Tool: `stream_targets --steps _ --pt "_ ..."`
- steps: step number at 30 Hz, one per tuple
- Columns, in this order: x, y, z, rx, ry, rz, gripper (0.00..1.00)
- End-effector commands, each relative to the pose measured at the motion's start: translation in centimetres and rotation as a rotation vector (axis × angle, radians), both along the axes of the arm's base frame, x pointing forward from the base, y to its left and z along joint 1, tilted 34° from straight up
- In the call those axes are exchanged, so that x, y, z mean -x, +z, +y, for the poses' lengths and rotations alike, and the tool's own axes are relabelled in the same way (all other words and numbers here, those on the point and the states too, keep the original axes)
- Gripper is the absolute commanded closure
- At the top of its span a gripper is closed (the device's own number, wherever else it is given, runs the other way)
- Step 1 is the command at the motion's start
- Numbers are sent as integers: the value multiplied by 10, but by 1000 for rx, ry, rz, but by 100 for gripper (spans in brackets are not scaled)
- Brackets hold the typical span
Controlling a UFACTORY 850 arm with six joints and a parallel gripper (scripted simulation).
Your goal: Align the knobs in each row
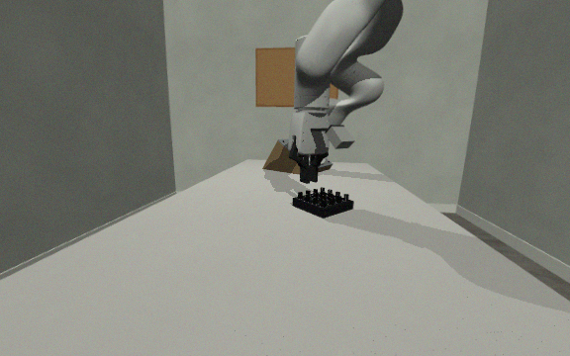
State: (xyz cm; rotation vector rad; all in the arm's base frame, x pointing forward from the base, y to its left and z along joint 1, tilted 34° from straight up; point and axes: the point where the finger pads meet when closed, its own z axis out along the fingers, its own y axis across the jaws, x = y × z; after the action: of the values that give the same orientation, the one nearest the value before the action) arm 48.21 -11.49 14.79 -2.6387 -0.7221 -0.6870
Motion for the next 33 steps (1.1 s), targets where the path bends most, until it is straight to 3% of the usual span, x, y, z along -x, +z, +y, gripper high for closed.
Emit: stream_targets --steps 1,33 --pt "-3 -4 2 1 -1 -2 81" --pt "-7 -16 7 1 -1 -2 81"
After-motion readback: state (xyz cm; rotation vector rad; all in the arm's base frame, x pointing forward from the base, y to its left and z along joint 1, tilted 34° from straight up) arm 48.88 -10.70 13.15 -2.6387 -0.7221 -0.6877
